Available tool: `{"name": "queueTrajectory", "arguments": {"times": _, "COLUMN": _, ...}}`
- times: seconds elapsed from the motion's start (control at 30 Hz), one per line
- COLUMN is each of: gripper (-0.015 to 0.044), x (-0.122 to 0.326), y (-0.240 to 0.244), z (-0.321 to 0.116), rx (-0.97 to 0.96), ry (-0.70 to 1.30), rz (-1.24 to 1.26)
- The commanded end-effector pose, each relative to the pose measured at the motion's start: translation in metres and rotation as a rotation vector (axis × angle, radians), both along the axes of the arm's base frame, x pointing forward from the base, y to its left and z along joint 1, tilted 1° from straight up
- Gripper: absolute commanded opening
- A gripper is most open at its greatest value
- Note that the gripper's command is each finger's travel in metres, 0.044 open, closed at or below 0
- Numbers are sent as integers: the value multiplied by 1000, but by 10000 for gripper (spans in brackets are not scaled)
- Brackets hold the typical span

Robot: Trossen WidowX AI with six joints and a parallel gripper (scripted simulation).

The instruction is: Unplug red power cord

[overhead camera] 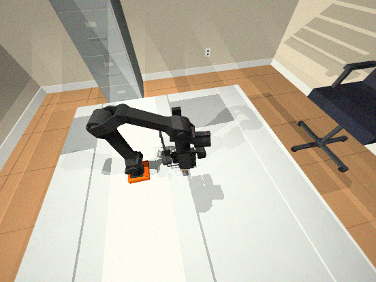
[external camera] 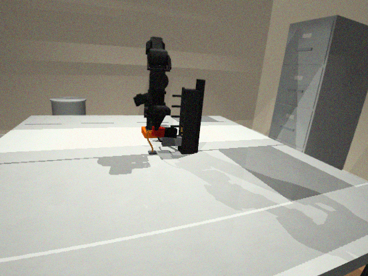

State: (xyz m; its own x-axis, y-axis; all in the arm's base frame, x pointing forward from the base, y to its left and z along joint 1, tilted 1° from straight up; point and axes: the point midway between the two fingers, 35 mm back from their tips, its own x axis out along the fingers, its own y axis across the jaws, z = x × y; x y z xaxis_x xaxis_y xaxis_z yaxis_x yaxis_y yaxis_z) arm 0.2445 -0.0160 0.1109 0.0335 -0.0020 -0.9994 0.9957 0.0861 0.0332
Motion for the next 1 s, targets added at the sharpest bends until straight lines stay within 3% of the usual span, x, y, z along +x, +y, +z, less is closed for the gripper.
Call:
{"name": "queueTrajectory", "arguments": {"times": 0.0, "gripper": 263, "x": 0, "y": 1, "z": 0, "rx": -5, "ry": -3, "rz": -6}}
{"name": "queueTrajectory", "arguments": {"times": 0.23, "gripper": 440, "x": 2, "y": -16, "z": 4, "rx": -6, "ry": -3, "rz": -6}}
{"name": "queueTrajectory", "arguments": {"times": 0.43, "gripper": 440, "x": 4, "y": -59, "z": 13, "rx": -9, "ry": -3, "rz": -6}}
{"name": "queueTrajectory", "arguments": {"times": 0.97, "gripper": 440, "x": 4, "y": -59, "z": 13, "rx": -9, "ry": -3, "rz": -6}}
